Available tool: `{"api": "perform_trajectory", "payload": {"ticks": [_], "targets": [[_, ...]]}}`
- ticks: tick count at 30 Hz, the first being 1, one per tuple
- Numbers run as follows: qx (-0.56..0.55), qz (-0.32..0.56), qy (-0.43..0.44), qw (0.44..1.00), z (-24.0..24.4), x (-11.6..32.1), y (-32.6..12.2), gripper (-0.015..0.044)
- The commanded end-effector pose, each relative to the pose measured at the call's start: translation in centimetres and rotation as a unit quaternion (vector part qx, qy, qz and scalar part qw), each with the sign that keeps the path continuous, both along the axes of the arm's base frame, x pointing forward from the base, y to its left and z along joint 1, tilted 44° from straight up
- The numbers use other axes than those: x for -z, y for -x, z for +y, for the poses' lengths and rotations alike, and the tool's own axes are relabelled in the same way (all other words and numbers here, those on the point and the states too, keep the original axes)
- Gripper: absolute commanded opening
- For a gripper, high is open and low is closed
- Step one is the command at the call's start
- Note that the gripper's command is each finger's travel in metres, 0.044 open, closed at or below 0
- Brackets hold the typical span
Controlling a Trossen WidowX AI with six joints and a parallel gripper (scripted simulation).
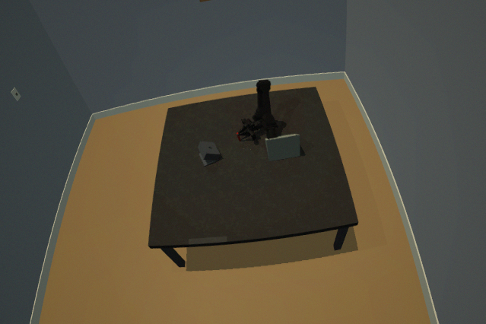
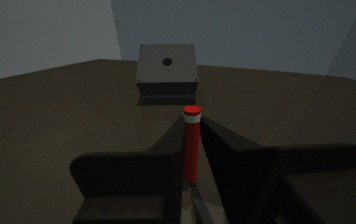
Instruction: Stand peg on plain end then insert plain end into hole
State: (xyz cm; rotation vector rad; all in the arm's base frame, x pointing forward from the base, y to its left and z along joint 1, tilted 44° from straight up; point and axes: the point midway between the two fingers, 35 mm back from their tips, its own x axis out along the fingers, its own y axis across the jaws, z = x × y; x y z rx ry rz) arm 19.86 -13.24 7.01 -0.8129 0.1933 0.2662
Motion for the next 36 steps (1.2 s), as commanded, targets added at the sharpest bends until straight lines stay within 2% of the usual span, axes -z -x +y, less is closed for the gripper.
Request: {"api": "perform_trajectory", "payload": {"ticks": [1,36], "targets": [[0.000,0.000,0.000,1.000,-0.22,0.12,0.11,0.0049],[-0.022,-0.019,-0.002,1.000,-0.31,0.32,0.44,0.0049]]}}
